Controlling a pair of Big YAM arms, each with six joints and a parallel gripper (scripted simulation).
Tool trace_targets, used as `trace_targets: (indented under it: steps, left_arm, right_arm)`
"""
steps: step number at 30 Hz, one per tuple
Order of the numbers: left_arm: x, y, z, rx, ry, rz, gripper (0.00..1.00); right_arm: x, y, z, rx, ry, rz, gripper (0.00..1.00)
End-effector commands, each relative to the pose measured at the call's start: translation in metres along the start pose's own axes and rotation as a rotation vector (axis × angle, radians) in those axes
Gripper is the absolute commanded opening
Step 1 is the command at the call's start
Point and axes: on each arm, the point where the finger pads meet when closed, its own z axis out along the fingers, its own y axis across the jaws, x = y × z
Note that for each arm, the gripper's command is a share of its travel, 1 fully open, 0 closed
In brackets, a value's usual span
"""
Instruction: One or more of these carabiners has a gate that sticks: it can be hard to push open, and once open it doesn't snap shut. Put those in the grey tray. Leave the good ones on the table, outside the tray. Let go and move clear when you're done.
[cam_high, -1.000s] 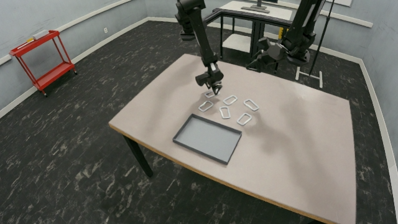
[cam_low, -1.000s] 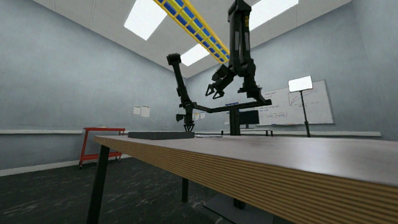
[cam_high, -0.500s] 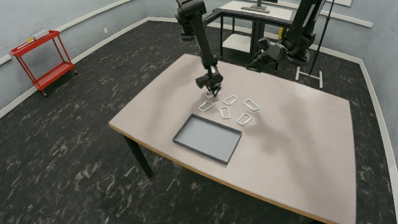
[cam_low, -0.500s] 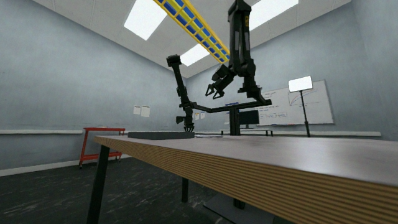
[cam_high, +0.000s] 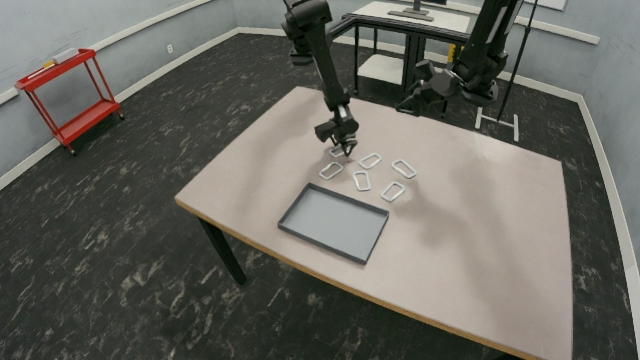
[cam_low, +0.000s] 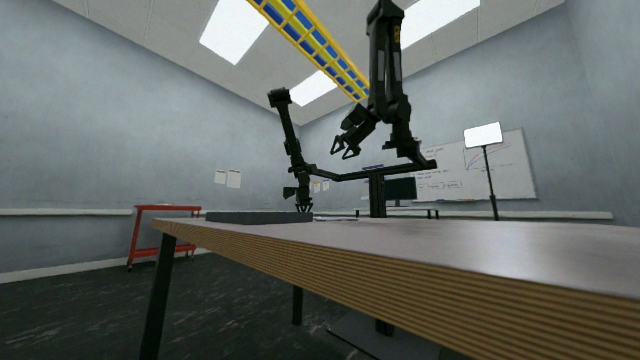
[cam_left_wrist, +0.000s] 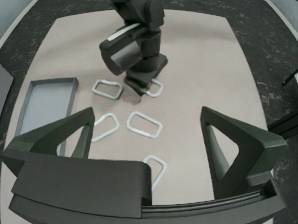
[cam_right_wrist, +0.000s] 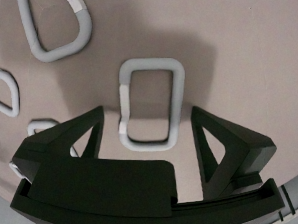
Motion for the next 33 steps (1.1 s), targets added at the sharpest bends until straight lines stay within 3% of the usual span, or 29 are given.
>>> trace_targets:
  steps: [1,5,7,10,17,22,26,33]
  left_arm:
    - [-0.001,0.0,0.0,0.0,-0.004,0.009,1.0]
    - [-0.001,0.0,0.0,0.0,-0.004,0.009,1.0]
    - [-0.001,0.0,0.0,0.0,-0.004,0.009,1.0]
    - [-0.001,0.0,0.0,0.0,-0.004,0.009,1.0]
    - [-0.001,0.0,0.0,0.0,-0.004,0.009,1.0]
    - [-0.001,0.0,0.0,0.0,-0.004,0.009,1.0]
    - [-0.001,0.0,0.0,0.0,-0.004,0.009,1.0]
    - [-0.001,0.0,0.0,0.0,-0.004,0.009,1.0]
  right_arm:
    - [0.0,0.0,-0.001,-0.002,0.0,-0.002,0.83]
    - [0.0,0.0,-0.001,-0.002,0.0,-0.002,0.83]
    - [0.002,0.009,-0.009,-0.015,-0.002,-0.048,1.0]
    - [0.004,0.024,-0.026,-0.028,-0.031,-0.15,1.0]
    - [0.01,0.022,-0.026,0.012,-0.119,-0.025,1.0]
    - [0.013,0.004,-0.024,0.061,-0.382,0.081,1.0]
    - [0.012,0.001,-0.027,0.045,-0.516,0.097,1.0]
    - [0.007,-0.002,-0.029,0.033,-0.614,0.093,1.0]
